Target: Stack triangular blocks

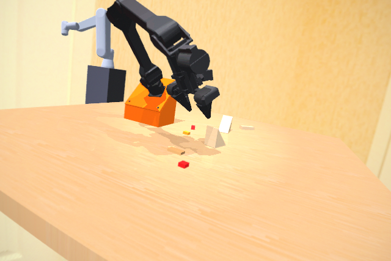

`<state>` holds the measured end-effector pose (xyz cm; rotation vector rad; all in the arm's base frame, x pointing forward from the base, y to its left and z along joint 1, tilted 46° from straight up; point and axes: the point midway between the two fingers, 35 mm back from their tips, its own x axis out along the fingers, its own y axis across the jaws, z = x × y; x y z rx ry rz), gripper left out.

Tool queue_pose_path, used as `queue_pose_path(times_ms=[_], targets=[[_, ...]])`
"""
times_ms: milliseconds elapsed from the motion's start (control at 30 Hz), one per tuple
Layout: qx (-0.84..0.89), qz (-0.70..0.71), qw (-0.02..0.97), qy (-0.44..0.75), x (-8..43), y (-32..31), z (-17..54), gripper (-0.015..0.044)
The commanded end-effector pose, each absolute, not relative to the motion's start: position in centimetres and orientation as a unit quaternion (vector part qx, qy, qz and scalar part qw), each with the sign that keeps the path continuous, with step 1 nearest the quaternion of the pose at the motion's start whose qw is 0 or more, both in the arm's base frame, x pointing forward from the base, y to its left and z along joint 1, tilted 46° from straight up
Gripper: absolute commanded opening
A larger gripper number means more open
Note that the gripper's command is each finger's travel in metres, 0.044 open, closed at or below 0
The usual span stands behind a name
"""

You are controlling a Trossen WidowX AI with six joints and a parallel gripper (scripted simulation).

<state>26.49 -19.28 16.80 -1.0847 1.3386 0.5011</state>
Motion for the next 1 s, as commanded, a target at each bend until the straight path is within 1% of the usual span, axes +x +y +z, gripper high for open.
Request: queue_pose_path(times_ms=[0,300,967], targets=[[-0.482,0.317,0.598,0.556,27.7,-19.1,12.3,0.0440],[-0.482,0.317,0.598,0.556,27.7,-19.1,12.2,0.0440],[-0.482,0.317,0.598,0.557,28.7,-19.8,9.1,0.0440]])
